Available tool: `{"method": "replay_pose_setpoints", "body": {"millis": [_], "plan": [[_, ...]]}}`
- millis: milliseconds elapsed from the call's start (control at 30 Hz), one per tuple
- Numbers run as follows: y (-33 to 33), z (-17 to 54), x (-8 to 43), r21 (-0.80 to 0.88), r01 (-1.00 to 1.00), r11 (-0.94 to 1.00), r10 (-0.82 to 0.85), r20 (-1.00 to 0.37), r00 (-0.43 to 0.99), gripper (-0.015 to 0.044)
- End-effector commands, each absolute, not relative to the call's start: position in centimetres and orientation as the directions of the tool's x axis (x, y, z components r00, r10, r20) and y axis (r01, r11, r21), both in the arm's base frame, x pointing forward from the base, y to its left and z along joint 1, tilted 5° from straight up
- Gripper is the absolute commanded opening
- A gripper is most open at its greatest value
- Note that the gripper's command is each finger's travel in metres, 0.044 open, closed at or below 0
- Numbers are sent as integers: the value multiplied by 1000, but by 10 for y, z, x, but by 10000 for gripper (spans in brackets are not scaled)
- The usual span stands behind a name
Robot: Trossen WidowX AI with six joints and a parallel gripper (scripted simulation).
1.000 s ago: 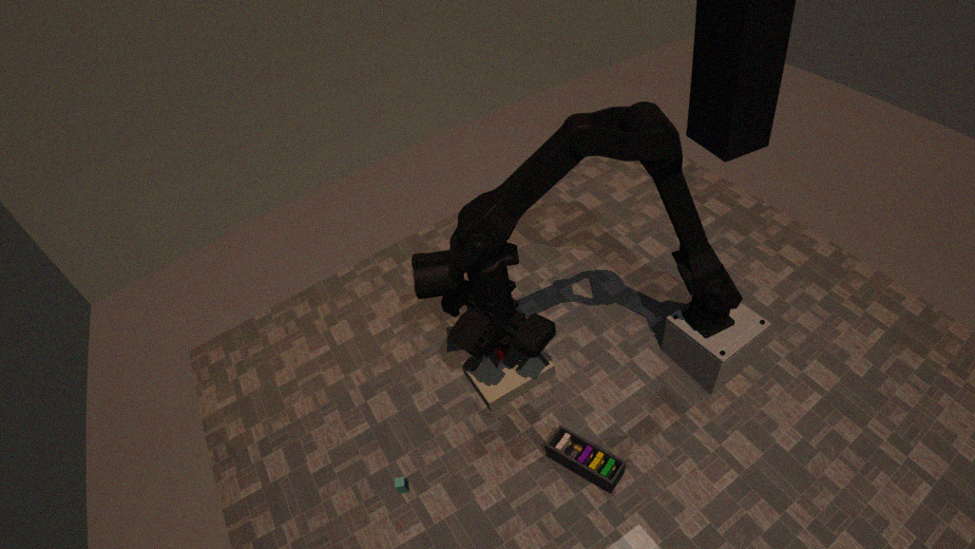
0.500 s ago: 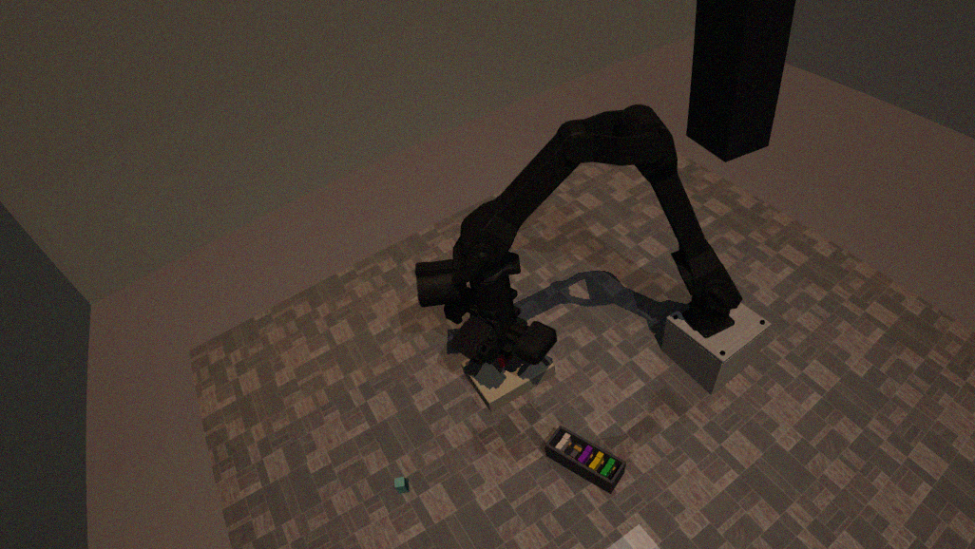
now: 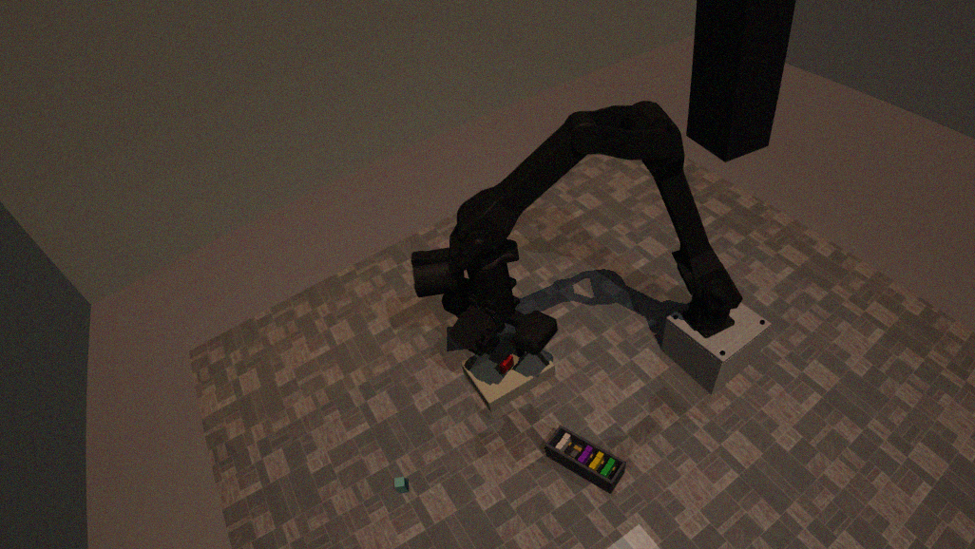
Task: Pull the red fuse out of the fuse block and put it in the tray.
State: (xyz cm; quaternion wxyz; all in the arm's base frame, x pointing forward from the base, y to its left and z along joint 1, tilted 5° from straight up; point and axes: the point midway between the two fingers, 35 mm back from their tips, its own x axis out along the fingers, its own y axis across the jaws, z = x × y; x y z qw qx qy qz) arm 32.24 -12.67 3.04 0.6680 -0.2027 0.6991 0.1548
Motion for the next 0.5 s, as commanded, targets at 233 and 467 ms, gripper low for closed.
{"method": "replay_pose_setpoints", "body": {"millis": [233, 467], "plan": [[-127, 44, 324, -67, -487, 871, -84, -996, -13, 330], [-127, 43, 324, -64, -490, 869, -81, -997, -13, 330]]}}
